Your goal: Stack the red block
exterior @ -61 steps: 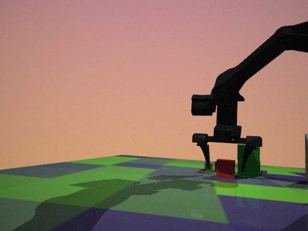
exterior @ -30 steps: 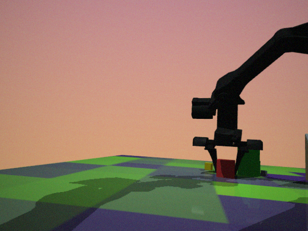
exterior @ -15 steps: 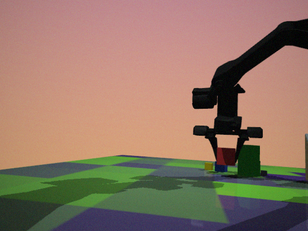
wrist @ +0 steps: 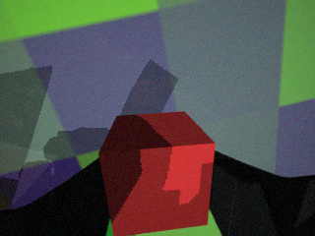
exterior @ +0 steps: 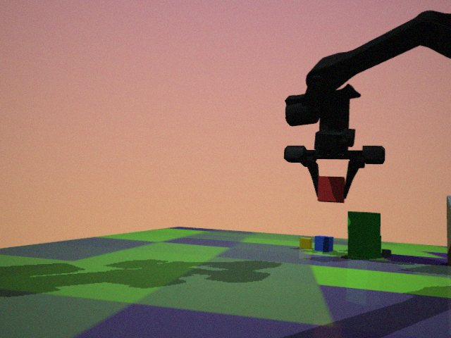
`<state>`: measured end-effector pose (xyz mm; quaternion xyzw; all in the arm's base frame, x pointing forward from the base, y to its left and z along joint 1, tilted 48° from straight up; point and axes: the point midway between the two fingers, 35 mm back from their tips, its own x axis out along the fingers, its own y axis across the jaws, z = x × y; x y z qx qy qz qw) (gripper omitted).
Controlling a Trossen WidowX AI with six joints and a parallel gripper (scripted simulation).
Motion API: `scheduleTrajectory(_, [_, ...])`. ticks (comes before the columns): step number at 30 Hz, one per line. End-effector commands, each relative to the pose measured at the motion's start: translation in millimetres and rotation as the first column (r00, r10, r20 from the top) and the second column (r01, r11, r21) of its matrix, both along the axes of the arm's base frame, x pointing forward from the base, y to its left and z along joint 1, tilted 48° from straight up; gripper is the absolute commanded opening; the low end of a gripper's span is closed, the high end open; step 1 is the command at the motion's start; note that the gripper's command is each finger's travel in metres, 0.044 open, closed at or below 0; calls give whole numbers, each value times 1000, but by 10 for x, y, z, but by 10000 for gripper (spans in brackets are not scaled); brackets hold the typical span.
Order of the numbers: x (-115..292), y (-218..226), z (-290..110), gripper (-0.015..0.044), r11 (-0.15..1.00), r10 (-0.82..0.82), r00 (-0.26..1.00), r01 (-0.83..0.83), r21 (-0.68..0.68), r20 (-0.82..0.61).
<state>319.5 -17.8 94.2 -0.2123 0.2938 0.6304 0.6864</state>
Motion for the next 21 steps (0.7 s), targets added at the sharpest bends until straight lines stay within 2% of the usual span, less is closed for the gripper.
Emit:
scheduleTrajectory(1, [-14, -65, 47, 0, 1000, 8, 1000, -8, -2, -4])
scheduleTrajectory(8, [-24, -93, 21, 0, 1000, 7, 1000, -7, -4, -4])
scheduleTrajectory(21, [-586, -604, -538, 0, 1000, 6, 1000, -6, -12, -7])
